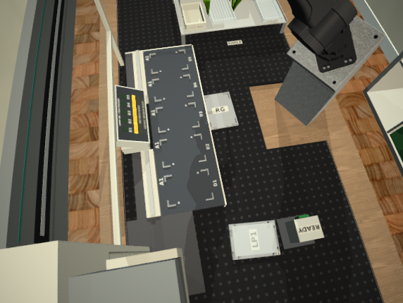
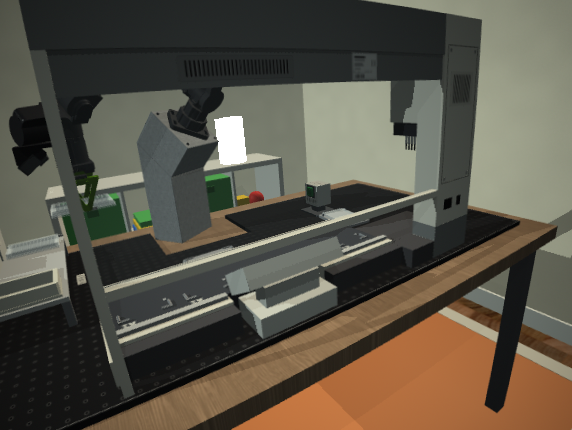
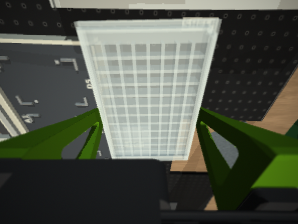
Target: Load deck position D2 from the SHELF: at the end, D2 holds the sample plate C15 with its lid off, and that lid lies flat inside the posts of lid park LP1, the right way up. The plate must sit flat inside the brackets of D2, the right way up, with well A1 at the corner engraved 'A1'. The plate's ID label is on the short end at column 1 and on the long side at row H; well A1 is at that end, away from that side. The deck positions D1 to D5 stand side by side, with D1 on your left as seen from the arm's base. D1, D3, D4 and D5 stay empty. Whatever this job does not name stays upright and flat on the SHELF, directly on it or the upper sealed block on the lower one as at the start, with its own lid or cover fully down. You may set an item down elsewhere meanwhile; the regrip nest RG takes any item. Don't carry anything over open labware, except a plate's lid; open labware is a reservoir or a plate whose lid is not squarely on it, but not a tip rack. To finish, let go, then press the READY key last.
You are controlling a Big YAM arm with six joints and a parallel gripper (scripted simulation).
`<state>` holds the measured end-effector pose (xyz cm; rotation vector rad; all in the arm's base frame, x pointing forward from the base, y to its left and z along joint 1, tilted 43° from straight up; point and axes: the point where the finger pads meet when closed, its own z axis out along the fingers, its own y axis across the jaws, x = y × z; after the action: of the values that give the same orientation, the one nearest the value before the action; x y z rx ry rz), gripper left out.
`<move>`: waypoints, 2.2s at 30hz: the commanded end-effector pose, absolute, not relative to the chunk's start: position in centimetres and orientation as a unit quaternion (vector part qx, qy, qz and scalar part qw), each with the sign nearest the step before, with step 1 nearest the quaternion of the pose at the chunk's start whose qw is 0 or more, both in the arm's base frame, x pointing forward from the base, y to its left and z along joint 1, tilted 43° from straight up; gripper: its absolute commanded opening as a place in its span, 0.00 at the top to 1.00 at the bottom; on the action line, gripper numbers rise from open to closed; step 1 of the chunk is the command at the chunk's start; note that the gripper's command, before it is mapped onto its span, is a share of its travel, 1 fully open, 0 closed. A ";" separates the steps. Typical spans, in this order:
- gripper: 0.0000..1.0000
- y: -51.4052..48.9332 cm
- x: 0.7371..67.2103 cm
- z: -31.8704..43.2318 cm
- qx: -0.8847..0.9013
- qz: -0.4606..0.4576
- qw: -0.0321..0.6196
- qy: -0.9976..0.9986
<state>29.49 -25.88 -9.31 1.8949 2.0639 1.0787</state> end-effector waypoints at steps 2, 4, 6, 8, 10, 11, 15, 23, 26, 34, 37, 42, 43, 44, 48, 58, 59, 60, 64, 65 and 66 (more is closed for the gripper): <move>1.00 -27.7 31.3 -7.1 0.630 0.353 0.088 0.686; 1.00 -27.7 31.7 -6.9 0.630 0.354 0.088 0.686; 1.00 -27.8 32.1 -6.6 0.630 0.354 0.088 0.686; 1.00 -27.8 32.5 -6.3 0.630 0.354 0.088 0.686; 1.00 -27.9 32.8 -6.0 0.631 0.354 0.089 0.684; 1.00 -28.3 32.6 -5.9 0.635 0.354 0.091 0.681; 1.00 -29.0 32.0 -5.9 0.642 0.352 0.094 0.674; 1.00 -28.8 32.0 -5.9 0.641 0.353 0.093 0.675; 1.00 -28.8 32.0 -5.9 0.641 0.353 0.093 0.675; 1.00 -28.8 32.0 -5.9 0.641 0.353 0.093 0.675; 1.00 -28.8 32.0 -5.9 0.641 0.353 0.093 0.675; 1.00 -28.8 32.1 -5.9 0.641 0.353 0.093 0.675; 1.00 -28.8 32.1 -5.9 0.641 0.353 0.093 0.675; 1.00 -28.8 32.1 -5.9 0.641 0.353 0.093 0.675; 1.00 -28.8 32.1 -5.9 0.641 0.353 0.093 0.675; 1.00 -28.8 32.1 -5.9 0.584 0.344 0.121 0.725; 1.00 -28.8 32.1 -5.9 0.577 0.343 0.125 0.731; 1.00 -28.8 32.1 -5.9 0.570 0.341 0.128 0.736; 1.00 -28.8 32.1 -5.9 0.540 0.336 0.142 0.759; 1.00 -28.8 32.1 -5.9 0.532 0.335 0.145 0.764; 1.00 -28.8 32.1 -5.9 0.532 0.335 0.145 0.764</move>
<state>31.69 -26.35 -7.70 1.6496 2.1904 1.0277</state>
